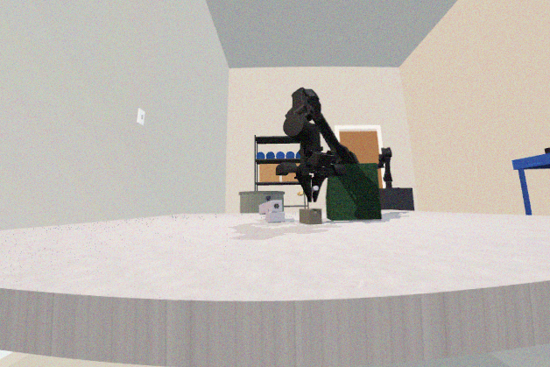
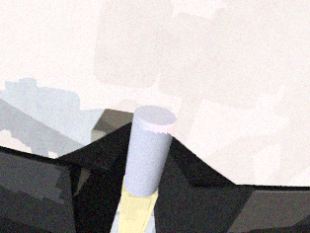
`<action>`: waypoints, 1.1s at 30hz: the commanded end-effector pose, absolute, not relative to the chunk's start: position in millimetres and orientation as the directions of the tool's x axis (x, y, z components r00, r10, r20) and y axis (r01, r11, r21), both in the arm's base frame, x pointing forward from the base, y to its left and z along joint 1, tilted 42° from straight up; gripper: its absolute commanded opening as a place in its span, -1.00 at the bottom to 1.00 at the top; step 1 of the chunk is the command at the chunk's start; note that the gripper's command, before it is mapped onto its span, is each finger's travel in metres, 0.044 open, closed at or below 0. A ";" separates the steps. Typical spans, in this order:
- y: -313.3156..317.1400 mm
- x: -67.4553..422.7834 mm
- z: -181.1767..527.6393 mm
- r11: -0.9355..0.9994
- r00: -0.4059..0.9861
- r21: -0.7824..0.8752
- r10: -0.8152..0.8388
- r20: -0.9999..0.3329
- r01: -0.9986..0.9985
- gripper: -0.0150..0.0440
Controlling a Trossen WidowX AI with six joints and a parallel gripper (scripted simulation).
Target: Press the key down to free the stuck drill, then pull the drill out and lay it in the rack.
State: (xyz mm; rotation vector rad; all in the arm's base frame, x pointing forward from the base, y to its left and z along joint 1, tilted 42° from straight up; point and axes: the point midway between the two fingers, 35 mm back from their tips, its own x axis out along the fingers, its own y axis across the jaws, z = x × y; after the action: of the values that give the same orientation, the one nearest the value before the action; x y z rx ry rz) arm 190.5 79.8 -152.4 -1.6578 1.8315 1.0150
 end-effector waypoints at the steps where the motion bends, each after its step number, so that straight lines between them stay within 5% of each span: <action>1: 79.0 181.8 -151.9 0.003 -0.166 0.213 -0.632 -0.757 -0.977 -0.49; 33: 56.0 170.8 -178.2 0.003 -0.166 0.213 -0.633 -0.756 -0.977 -0.49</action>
State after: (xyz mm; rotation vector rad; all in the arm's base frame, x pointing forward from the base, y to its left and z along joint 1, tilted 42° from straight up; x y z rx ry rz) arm 172.3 59.8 -175.1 -1.6448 1.8313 1.0103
